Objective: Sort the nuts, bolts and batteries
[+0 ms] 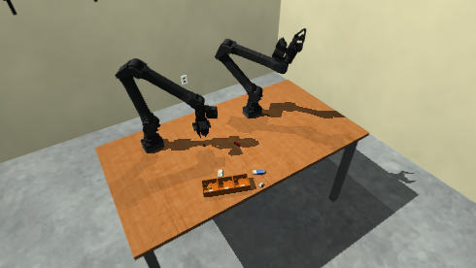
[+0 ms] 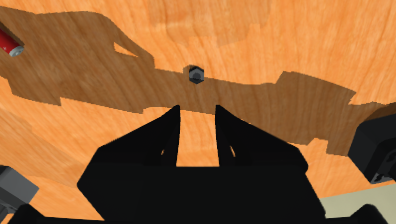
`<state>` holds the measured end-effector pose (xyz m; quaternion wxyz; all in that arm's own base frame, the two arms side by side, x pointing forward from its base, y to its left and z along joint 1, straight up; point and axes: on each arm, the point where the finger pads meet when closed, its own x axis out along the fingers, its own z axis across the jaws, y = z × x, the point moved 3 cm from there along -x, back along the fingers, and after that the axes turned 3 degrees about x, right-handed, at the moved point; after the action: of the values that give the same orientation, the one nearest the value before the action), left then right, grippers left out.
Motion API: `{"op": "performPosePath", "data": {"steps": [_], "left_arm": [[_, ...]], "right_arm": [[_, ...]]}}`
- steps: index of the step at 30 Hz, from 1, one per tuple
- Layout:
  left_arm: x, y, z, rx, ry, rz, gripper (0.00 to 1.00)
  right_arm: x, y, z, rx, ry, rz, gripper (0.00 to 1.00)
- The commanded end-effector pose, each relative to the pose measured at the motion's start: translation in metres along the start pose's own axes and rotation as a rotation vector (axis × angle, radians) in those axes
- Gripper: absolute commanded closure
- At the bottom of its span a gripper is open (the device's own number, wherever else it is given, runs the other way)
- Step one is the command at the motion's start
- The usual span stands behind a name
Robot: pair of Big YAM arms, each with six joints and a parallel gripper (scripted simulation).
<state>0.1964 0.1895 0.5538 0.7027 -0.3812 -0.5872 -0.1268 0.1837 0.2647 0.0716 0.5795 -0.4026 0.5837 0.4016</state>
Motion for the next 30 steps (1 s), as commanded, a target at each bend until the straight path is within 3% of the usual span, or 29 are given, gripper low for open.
{"op": "performPosePath", "data": {"steps": [1, 30], "left_arm": [[0.001, -0.01, 0.005, 0.016, -0.008, -0.032, 0.0], [0.001, -0.01, 0.005, 0.016, -0.008, -0.032, 0.0]], "right_arm": [[-0.009, -0.002, 0.021, -0.001, -0.046, -0.013, 0.7], [-0.015, -0.005, 0.033, -0.002, -0.06, -0.016, 0.7]]}}
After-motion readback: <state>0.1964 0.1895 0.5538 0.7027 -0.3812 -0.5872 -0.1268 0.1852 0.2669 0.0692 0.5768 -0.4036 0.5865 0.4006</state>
